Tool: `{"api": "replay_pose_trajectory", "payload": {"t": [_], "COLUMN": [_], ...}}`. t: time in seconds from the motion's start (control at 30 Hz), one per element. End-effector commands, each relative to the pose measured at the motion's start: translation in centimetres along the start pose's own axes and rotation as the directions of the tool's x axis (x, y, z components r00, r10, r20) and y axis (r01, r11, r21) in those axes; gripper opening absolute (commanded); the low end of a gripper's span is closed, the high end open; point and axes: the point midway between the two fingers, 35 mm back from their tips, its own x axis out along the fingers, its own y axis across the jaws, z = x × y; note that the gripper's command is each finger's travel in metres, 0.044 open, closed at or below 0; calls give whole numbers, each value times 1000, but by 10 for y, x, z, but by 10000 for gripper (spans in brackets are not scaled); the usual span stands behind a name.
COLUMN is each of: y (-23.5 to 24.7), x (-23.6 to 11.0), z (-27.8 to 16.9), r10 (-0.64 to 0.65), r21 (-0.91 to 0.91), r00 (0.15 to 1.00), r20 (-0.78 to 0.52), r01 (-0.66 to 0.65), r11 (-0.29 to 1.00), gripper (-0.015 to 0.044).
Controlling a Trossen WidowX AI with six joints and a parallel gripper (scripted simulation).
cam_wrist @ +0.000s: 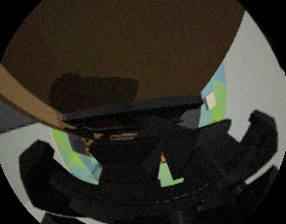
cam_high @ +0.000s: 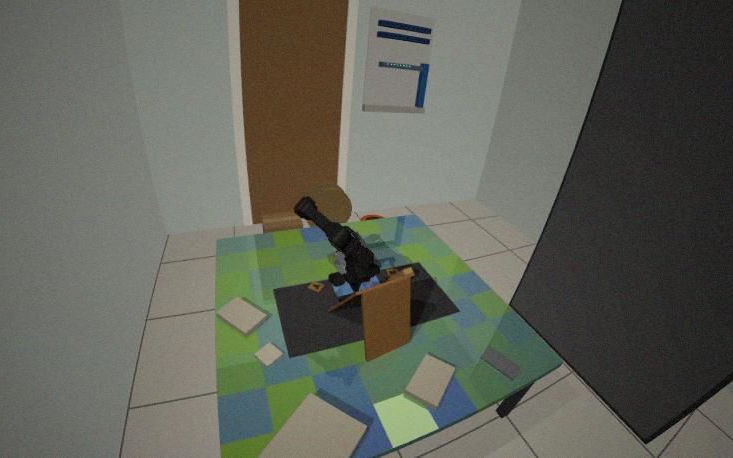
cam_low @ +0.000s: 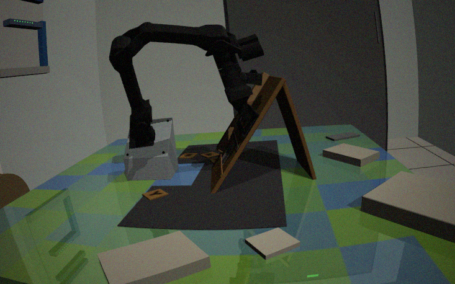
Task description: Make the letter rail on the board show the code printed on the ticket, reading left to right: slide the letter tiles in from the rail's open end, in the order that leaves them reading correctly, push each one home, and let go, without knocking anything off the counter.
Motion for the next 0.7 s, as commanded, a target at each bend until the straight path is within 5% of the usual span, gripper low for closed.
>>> {"api": "replay_pose_trajectory", "payload": {"t": [0.0,0.67], "y": [2,9], "x": [1,2], "z": [-1,-1], "r10": [-1,-1], "r21": [1,1], "r00": [1000,1000], "r20": [-2,-2], "r01": [1,1], "r11": [1000,1000], "gripper": [0,0]}}
